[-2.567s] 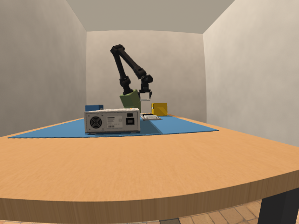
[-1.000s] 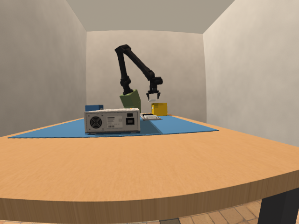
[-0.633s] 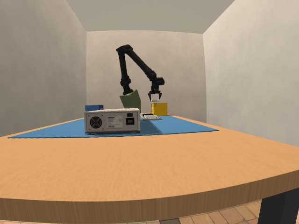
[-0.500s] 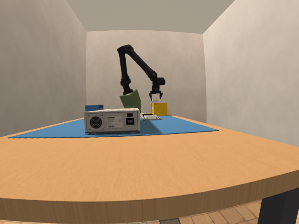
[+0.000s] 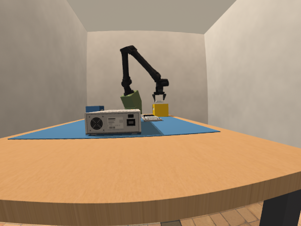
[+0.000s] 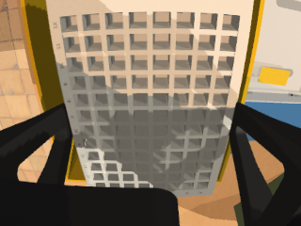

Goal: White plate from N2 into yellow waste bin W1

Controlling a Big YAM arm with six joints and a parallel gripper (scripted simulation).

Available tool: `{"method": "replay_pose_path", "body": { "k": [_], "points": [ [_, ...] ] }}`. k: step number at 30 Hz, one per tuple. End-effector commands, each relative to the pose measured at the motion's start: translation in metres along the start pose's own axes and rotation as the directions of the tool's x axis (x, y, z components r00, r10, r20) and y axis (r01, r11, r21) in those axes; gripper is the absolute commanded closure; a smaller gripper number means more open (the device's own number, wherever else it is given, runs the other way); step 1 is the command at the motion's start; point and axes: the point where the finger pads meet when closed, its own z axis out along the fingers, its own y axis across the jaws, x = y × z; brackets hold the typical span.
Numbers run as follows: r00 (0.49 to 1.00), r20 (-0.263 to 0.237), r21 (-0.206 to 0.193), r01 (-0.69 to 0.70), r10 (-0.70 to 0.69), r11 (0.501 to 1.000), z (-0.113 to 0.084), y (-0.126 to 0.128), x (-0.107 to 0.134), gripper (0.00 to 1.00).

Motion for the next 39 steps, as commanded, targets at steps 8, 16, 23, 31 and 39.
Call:
{"method": "replay_pose_path", "body": {
  "k": [8, 16, 23, 31, 39],
  "points": [
    [0.999, 0.014, -0.015, -0.040, 0.040, 0.999, -0.005, 0.015, -0.013, 1.00],
    [0.999, 0.014, -0.015, -0.039, 0.039, 0.999, -0.005, 0.015, -0.012, 1.00],
    [0.999, 0.014, -0.015, -0.039, 0.039, 0.999, -0.005, 0.015, -0.012, 1.00],
    [0.999, 0.014, -0.015, -0.039, 0.039, 0.999, -0.005, 0.015, -0.012, 1.00],
    [0.999, 0.014, -0.015, -0.039, 0.039, 0.999, -0.005, 0.015, -0.012, 1.00]
  ]
}}
